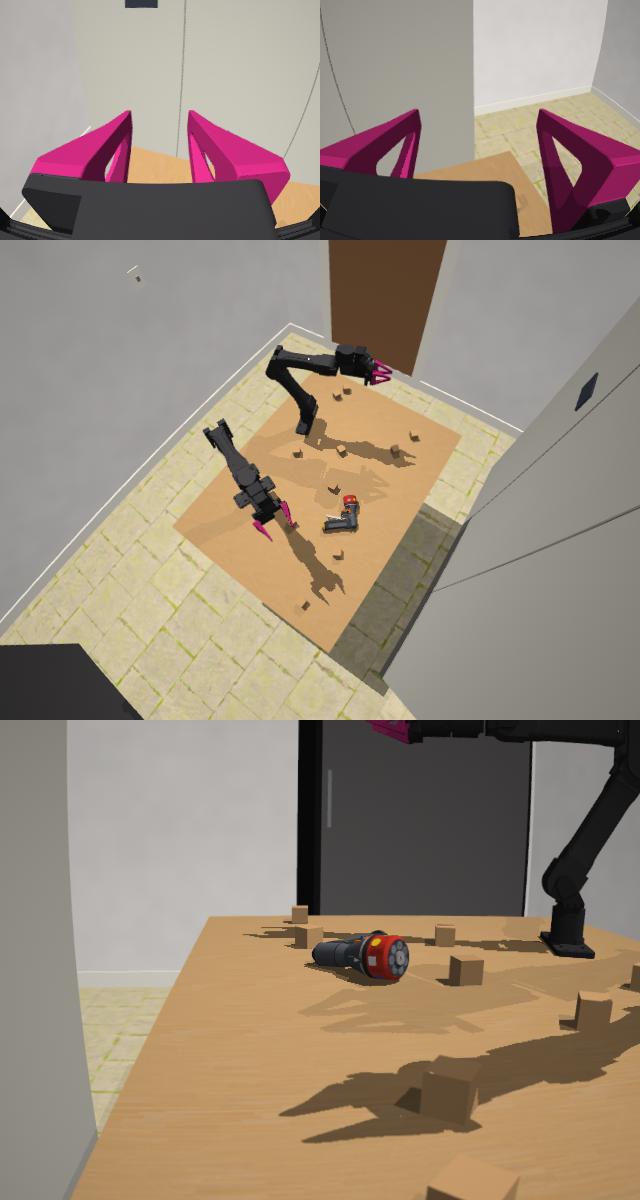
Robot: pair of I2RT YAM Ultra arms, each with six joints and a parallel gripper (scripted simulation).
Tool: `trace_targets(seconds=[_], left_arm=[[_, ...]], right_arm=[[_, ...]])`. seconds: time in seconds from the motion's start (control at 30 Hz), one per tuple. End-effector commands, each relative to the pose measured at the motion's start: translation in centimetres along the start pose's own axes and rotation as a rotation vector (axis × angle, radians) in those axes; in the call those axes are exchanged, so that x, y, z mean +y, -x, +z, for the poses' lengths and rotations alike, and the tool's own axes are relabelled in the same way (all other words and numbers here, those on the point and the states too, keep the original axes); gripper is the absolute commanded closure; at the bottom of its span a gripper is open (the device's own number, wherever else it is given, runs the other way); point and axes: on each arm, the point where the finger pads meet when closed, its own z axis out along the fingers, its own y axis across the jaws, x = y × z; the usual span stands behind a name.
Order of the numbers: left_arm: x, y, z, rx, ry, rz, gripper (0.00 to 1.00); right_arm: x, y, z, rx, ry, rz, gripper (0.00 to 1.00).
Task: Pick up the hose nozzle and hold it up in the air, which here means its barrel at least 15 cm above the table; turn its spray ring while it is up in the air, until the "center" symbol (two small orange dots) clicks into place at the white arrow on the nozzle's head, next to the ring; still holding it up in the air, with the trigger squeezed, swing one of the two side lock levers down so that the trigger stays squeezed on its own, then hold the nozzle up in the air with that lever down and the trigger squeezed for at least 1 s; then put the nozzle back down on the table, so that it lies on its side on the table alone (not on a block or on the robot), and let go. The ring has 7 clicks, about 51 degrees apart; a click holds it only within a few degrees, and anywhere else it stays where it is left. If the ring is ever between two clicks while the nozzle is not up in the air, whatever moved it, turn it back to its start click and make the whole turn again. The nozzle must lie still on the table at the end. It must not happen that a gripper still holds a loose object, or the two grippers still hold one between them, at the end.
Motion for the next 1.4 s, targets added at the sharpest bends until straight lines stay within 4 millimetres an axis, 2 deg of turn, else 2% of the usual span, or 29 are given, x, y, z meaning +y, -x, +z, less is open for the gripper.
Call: trace_targets(seconds=[0.0, 0.17, 0.2, 0.27, 0.37, 0.53, 0.93, 1.1, 1.37], left_arm=[[0.0, 2.4, 0.0, -0.055, 0.003, -0.006, 0.63], [0.0, 2.4, 0.0, -0.055, 0.002, -0.006, 0.63], [0.0, 2.4, 0.0, -0.055, 0.002, -0.006, 0.63], [0.0, 2.4, 0.0, -0.055, 0.002, -0.006, 0.63], [0.0, 2.4, 0.0, -0.055, 0.002, -0.006, 0.63], [0.0, 2.4, 0.0, -0.055, 0.002, -0.006, 0.63], [0.0, 2.4, 0.0, -0.055, 0.002, -0.006, 0.63], [0.0, 2.4, 0.0, -0.055, 0.002, -0.006, 0.63], [0.0, 2.4, 0.0, -0.055, 0.002, -0.006, 0.63]], right_arm=[[0.3, -0.4, 0.2, 0.013, 0.008, 0.004, 0.23], [0.3, -0.4, 0.2, 0.013, 0.008, 0.004, 0.23], [0.9, -3.2, 1.0, 0.086, 0.032, -0.012, 0.23], [1.2, -0.8, 0.8, 0.047, 0.046, -0.03, 0.23], [2.2, -2.9, 1.6, 0.119, 0.085, -0.067, 0.23], [3.2, -3.8, 2.1, 0.159, 0.126, -0.104, 0.23], [7.6, -11.5, 3.8, 0.402, 0.304, -0.222, 0.23], [8.7, -13.2, 3.9, 0.454, 0.354, -0.251, 0.23], [11.6, -18.5, 3.4, 0.611, 0.496, -0.323, 0.23]])
